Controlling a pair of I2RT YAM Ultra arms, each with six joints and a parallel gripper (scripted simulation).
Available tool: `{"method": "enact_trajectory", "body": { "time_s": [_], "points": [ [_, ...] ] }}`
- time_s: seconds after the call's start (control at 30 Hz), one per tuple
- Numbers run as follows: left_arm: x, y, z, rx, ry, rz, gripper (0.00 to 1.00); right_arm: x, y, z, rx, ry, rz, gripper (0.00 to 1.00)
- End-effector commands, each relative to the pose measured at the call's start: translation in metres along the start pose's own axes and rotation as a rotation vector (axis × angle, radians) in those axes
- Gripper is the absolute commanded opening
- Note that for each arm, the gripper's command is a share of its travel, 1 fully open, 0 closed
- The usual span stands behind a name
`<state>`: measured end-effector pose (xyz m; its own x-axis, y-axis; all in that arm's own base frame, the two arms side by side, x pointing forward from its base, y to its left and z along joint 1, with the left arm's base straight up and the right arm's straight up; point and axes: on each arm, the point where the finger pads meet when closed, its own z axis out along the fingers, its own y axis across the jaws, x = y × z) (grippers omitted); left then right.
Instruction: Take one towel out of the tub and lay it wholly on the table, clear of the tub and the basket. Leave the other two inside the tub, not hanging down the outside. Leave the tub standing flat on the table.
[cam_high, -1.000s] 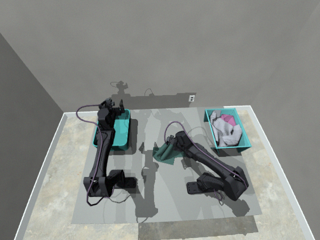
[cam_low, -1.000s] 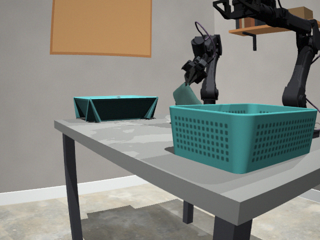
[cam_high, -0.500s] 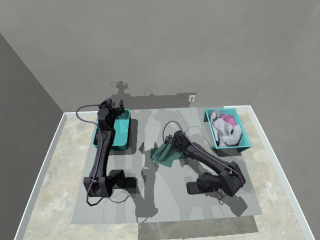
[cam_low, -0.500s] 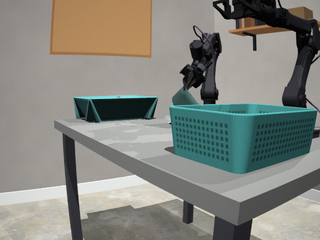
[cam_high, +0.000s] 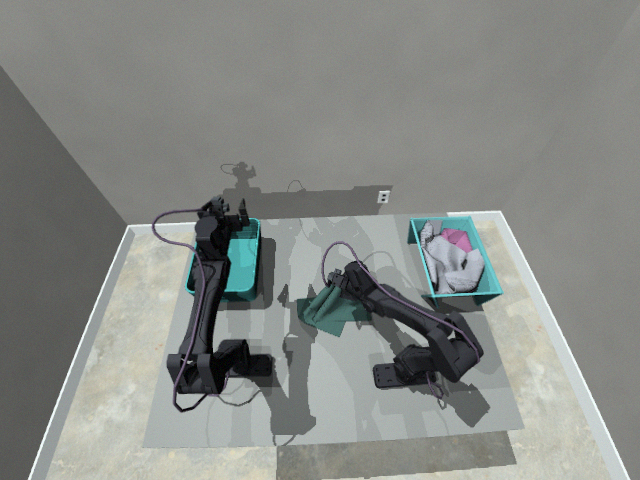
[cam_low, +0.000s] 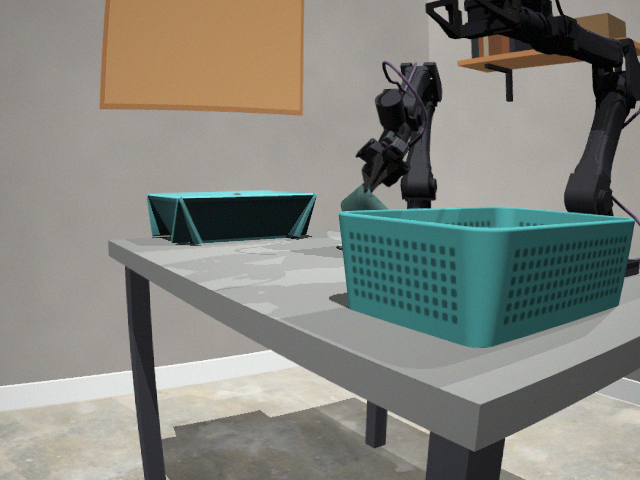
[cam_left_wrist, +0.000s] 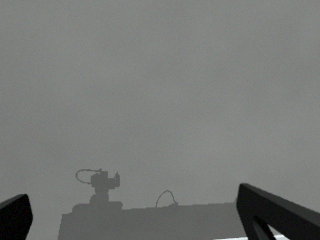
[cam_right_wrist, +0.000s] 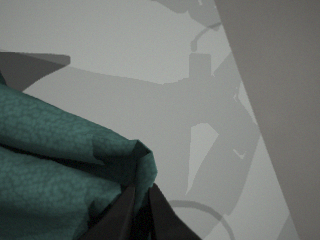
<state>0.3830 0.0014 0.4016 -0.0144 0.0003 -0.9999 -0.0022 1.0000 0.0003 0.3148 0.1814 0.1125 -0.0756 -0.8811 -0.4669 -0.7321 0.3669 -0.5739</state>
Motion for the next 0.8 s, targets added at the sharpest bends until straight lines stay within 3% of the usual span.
{"method": "enact_trajectory", "body": {
  "time_s": [0.0, 0.77],
  "points": [
    [-0.006, 0.000, -0.002, 0.002, -0.014, 0.000, 1.00, -0.006, -0.011, 0.006, 0.032, -0.030, 0.005, 0.01],
    [-0.006, 0.000, -0.002, 0.002, -0.014, 0.000, 1.00, -0.005, -0.009, 0.046, 0.040, -0.039, 0.005, 0.01]
  ]
}}
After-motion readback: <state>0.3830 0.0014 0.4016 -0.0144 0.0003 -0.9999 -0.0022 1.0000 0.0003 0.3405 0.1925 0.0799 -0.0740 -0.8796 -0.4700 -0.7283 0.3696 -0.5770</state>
